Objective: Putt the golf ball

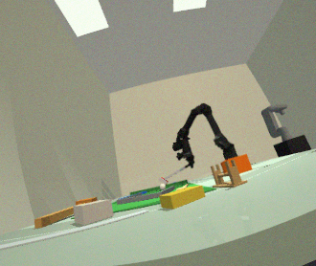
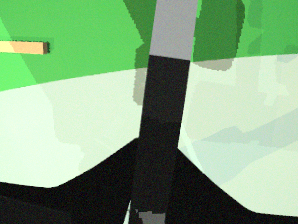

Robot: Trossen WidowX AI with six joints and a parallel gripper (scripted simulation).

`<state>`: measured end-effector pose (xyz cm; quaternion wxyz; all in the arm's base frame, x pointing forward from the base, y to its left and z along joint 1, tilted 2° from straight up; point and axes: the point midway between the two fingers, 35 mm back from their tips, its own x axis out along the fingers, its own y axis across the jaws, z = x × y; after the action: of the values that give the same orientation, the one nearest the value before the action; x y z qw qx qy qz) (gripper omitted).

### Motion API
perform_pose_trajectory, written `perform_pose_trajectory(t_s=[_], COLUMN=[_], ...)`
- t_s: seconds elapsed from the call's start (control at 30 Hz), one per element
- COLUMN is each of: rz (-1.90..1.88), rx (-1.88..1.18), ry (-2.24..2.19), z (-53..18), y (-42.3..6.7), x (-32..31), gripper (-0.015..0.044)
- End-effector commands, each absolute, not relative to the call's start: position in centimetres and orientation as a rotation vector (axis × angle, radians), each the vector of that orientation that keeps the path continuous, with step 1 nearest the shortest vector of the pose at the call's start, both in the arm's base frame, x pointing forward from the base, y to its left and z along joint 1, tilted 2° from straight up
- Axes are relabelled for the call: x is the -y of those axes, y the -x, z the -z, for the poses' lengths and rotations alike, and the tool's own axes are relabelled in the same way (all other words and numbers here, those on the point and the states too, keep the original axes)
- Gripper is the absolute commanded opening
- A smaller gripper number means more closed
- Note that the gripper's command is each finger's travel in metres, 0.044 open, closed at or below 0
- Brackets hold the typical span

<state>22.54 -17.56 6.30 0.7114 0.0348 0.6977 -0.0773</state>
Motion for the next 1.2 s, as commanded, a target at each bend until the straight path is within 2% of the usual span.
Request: perform_pose_trajectory(t_s=[0.0, 0.73, 1.17], rz=[0.173, 0.173, 0.175], rx=[-1.546, -1.549, -1.547], ry=[-0.076, -0.08, -0.073], z=[-5.6, -4.3, -4.1], y=[-22.6, -22.5, -22.1], x=[17.7, 17.7, 20.7], gripper=[0.0, 0.0, 0.0])
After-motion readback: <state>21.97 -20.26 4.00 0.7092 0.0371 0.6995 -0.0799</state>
